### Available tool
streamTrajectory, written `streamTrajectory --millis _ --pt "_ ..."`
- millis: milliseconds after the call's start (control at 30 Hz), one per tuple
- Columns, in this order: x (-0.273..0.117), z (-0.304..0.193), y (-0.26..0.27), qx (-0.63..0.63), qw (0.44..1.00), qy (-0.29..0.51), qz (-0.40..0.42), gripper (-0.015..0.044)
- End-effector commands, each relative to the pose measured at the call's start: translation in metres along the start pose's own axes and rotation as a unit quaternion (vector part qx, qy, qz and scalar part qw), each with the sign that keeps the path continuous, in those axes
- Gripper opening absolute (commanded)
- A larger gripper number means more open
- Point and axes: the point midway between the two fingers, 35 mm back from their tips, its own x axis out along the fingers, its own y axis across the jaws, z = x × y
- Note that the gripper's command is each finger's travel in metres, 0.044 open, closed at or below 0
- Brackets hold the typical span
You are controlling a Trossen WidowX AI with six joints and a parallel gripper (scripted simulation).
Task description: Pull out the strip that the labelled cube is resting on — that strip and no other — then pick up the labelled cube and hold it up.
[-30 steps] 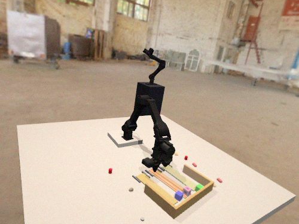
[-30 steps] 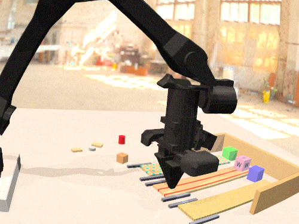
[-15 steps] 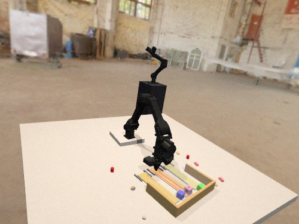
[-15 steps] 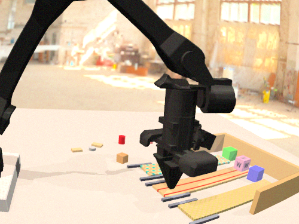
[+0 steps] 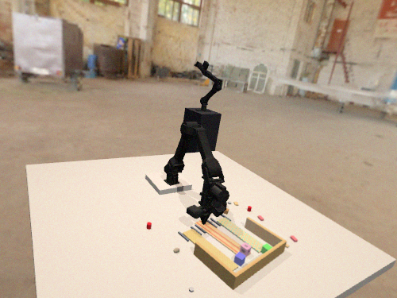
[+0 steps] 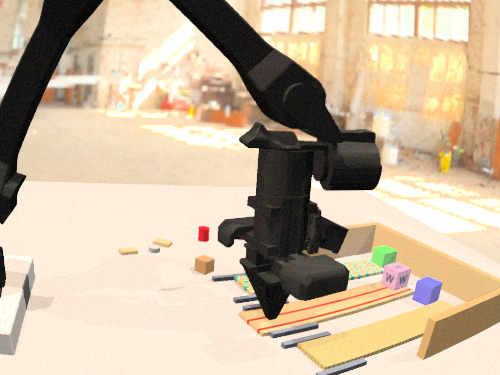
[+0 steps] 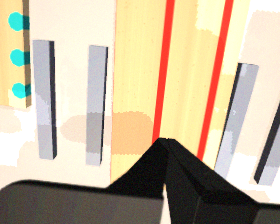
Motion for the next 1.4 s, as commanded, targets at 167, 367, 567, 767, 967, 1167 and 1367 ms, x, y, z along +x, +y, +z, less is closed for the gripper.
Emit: streamTrajectory --millis 167,367,567,767,967,1167,1367 --pt "0.006 -0.02 0.002 -0.002 1.0 0.012 0.003 0.0" --pt "0.006 -0.029 0.002 -0.002 1.0 0.012 0.003 0.0" --pt "0.006 -0.038 0.003 -0.002 1.0 0.013 0.003 0.0" --pt "0.006 -0.047 0.003 -0.002 1.0 0.013 0.003 0.0" --pt "0.006 -0.056 0.003 -0.002 1.0 0.013 0.003 0.0" --pt "0.006 -0.065 0.003 -0.002 1.0 0.014 0.003 0.0" --pt "0.006 -0.074 0.004 -0.002 1.0 0.014 0.003 0.0"
